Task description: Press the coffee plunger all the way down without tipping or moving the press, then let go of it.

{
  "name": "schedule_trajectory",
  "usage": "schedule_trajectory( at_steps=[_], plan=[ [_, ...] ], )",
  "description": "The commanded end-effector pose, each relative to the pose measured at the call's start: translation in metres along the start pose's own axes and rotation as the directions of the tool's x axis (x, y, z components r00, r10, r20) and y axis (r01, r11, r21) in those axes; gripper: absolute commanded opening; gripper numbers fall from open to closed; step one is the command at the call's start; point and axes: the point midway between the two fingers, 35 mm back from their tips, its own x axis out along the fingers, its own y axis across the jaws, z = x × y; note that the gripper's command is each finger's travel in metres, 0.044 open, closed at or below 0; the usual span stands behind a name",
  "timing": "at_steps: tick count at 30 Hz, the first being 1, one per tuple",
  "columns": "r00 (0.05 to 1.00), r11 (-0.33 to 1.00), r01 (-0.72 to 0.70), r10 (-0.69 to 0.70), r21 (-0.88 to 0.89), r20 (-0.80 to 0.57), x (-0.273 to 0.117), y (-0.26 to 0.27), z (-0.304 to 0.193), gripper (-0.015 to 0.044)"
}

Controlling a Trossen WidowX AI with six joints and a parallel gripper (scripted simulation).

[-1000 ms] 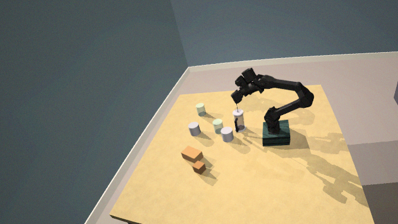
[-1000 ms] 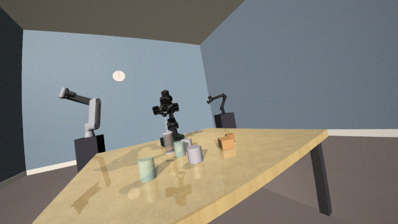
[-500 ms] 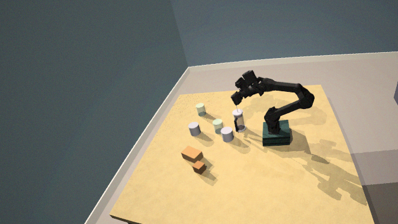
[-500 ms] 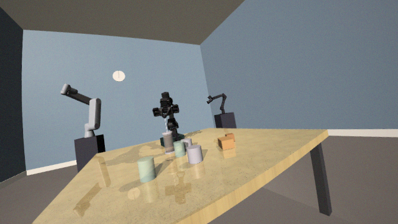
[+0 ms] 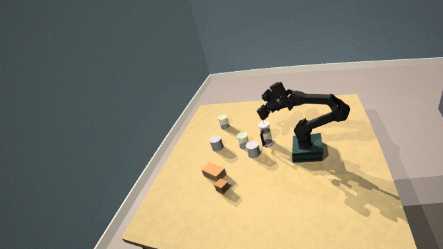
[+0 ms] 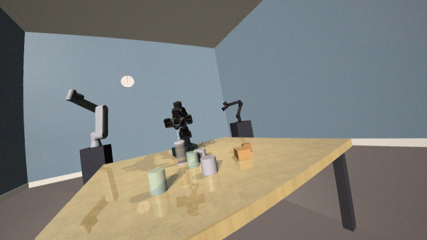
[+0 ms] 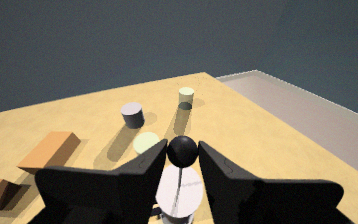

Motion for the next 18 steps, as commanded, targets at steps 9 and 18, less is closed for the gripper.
schedule_trajectory(
  at_steps=[9, 18],
  plan=[
    [0.998, 1.0, -0.002, 0.001, -0.008, -0.059, 0.017, 0.0, -0.037, 0.0118],
    [0.998, 1.0, -0.002, 0.001, -0.009, -0.059, 0.025, 0.0, -0.049, 0.0118]
  ],
)
